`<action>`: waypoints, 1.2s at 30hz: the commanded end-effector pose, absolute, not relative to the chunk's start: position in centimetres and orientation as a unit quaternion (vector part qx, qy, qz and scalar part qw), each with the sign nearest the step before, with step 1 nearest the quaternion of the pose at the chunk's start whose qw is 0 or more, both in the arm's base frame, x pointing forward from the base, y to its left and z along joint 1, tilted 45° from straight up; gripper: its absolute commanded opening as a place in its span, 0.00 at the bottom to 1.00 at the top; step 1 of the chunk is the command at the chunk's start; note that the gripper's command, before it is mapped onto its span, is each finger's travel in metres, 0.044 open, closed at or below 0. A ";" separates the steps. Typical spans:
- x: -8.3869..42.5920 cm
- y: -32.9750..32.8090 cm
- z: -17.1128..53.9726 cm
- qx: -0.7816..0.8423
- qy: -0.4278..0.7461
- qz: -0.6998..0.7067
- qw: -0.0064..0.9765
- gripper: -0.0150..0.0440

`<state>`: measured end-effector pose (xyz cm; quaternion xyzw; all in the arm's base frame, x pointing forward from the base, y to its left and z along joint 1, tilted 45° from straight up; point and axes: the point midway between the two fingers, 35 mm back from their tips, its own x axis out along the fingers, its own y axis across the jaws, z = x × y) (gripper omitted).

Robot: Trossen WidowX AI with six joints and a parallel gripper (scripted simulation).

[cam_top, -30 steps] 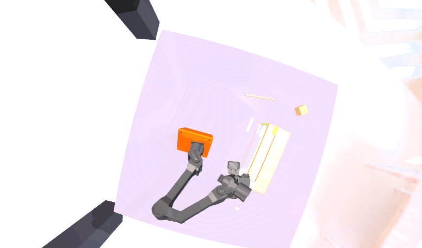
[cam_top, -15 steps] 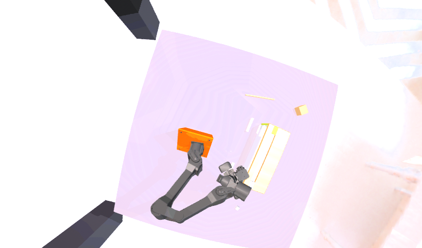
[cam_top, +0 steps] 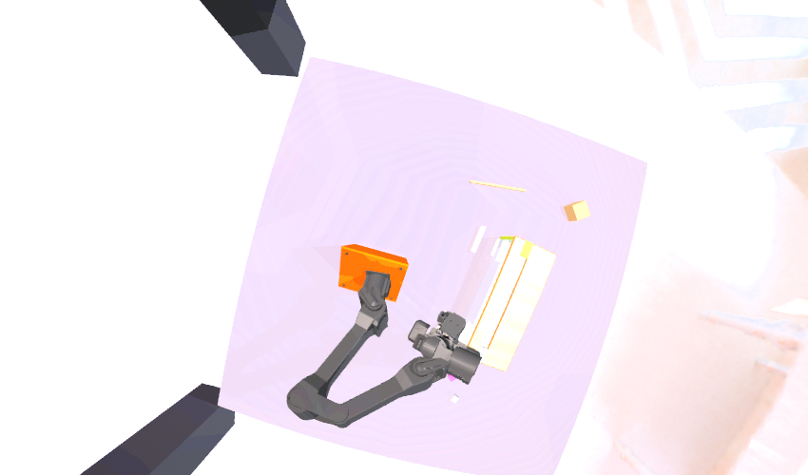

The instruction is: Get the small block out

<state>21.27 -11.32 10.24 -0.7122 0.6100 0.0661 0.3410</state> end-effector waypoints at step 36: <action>20.8 -10.0 12.5 -0.784 0.467 0.377 -0.157 0.25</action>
